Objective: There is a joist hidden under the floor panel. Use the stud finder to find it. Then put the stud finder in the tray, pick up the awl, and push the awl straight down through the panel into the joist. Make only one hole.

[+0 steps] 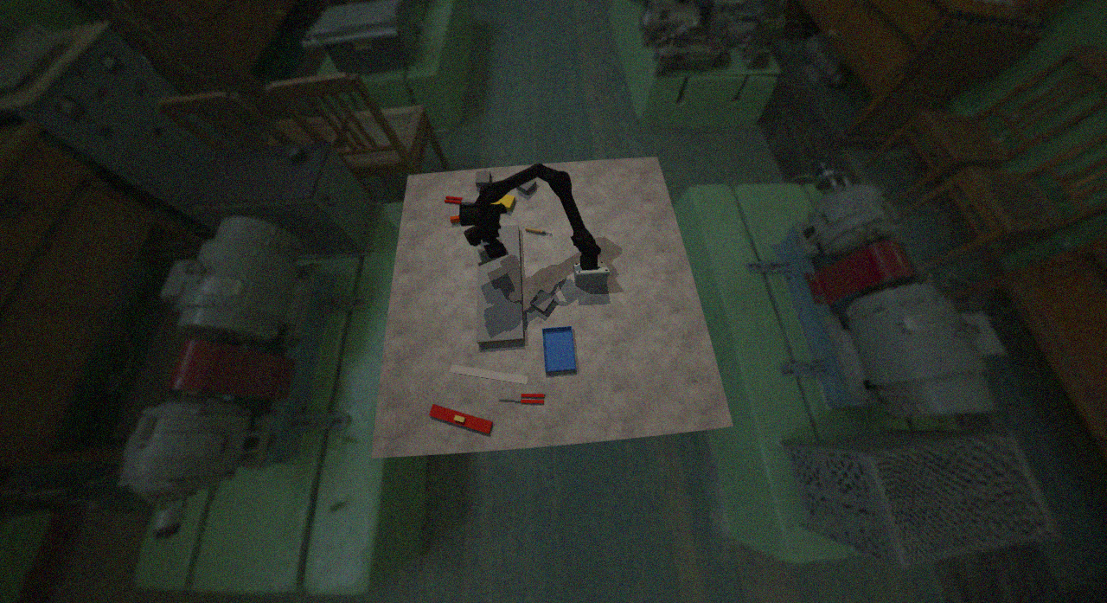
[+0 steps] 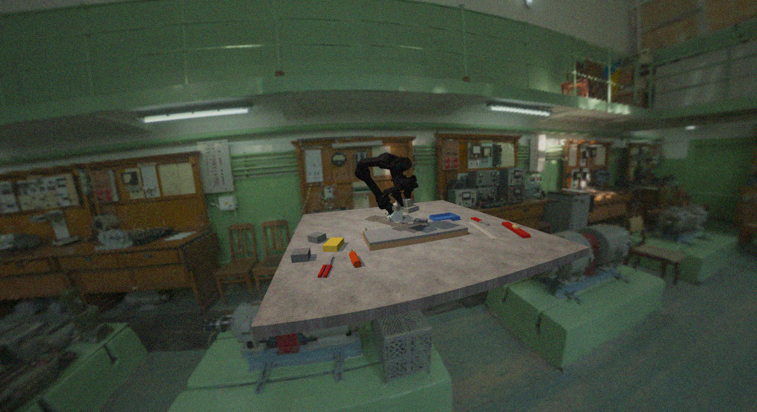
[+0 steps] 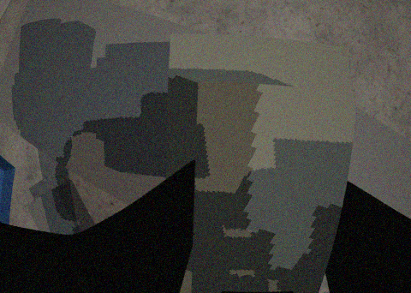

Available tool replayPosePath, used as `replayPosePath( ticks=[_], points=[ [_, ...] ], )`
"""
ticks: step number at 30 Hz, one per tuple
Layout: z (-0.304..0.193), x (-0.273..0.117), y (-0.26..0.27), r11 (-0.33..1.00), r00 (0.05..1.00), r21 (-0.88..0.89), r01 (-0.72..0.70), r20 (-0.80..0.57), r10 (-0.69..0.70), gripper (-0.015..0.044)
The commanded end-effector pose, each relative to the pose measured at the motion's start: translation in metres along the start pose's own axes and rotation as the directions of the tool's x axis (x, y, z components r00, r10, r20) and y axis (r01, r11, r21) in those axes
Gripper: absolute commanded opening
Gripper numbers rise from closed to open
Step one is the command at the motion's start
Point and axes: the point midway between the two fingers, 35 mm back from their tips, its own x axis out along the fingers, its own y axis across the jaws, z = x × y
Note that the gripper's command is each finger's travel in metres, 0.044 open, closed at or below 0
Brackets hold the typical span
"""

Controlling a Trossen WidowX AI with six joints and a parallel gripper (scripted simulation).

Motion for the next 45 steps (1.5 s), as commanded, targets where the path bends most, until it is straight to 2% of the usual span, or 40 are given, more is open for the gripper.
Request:
replayPosePath(
  ticks=[1,16,31,39,45],
  points=[
    [0.014,0.0,0.046,0.992,0.999,-0.118,-0.05,0.015,0.052,0.0],
    [0.018,0.005,0.207,0.85,0.982,-0.497,-0.176,-0.024,0.19,0.0],
    [-0.038,0.016,0.353,0.575,0.961,-0.778,-0.251,-0.13,0.244,0.0],
    [-0.088,0.029,0.415,0.4,0.952,-0.873,-0.278,-0.197,0.233,0.0],
    [-0.098,0.032,0.425,0.366,0.951,-0.887,-0.283,-0.21,0.227,0.0]
  ],
)
